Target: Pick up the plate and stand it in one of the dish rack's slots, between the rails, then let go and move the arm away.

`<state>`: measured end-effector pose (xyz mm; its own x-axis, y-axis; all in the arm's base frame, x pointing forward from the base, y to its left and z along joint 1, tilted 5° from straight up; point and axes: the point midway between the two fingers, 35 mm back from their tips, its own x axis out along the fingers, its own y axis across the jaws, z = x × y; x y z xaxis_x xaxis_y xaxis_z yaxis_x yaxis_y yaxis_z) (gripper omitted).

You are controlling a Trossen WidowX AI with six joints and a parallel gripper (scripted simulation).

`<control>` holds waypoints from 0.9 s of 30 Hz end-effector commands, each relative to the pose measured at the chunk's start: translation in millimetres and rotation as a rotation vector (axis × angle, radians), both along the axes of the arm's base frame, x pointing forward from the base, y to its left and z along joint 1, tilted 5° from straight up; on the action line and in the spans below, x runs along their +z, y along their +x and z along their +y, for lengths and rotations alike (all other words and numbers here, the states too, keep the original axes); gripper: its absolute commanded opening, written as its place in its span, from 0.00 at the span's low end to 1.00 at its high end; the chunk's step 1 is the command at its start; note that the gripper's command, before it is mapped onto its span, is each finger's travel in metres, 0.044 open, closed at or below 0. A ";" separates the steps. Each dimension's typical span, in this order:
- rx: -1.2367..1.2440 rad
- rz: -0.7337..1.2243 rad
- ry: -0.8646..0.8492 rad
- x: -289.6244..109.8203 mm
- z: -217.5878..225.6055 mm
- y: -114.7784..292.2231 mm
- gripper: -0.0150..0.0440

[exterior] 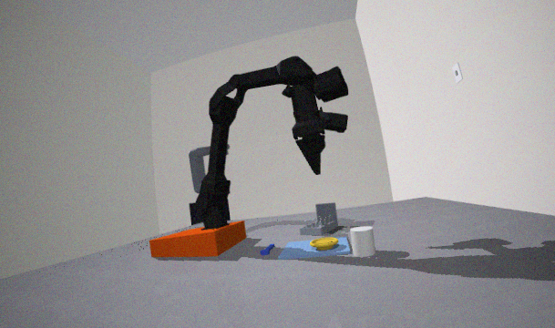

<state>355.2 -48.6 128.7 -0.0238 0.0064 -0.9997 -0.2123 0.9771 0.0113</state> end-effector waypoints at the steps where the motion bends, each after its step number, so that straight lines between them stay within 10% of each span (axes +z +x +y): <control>1: 0.005 0.025 -0.005 -46.8 -7.3 -1.3 0.93; 5: 0.005 0.025 -0.005 -100.4 -13.0 -7.7 0.93; 27: 0.005 0.025 -0.005 -125.0 -8.5 -7.9 0.93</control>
